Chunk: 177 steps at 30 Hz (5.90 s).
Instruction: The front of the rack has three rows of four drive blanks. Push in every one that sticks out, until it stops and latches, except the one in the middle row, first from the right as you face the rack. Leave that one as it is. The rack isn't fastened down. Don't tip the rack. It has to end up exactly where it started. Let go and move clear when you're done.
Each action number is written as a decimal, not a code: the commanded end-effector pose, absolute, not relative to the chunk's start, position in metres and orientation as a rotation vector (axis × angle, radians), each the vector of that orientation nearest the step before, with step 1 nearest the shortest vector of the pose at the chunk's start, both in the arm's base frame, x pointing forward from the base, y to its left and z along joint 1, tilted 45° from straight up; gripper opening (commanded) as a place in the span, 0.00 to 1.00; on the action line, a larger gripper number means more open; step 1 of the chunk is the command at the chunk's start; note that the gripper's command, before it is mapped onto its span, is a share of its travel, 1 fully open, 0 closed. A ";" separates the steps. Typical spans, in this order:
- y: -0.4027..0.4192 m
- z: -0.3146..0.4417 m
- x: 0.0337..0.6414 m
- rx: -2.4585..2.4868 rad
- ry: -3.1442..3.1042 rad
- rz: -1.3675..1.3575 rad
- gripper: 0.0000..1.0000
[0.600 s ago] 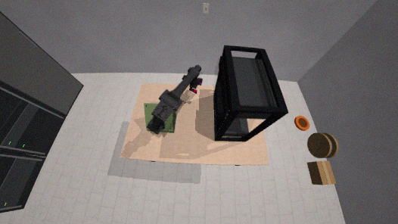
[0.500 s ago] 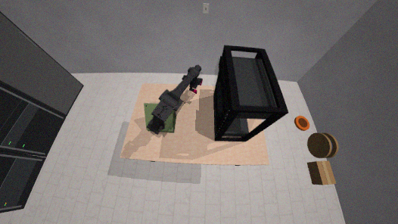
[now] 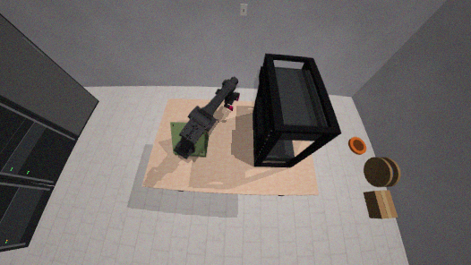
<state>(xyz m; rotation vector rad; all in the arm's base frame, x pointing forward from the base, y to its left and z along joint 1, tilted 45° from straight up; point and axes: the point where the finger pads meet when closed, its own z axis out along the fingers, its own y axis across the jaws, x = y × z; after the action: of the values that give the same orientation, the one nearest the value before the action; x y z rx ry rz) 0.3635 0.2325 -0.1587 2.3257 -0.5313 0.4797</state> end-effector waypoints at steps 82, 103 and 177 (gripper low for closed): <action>0.271 -0.127 0.339 2.415 -0.885 0.814 1.00; 0.290 -0.096 0.353 2.431 -1.300 1.081 1.00; 0.313 0.147 0.332 0.636 -4.339 0.790 1.00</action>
<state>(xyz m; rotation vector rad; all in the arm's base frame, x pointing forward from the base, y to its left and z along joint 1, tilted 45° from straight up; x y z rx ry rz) 0.3400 0.3155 0.1370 -0.3728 1.7936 -0.4283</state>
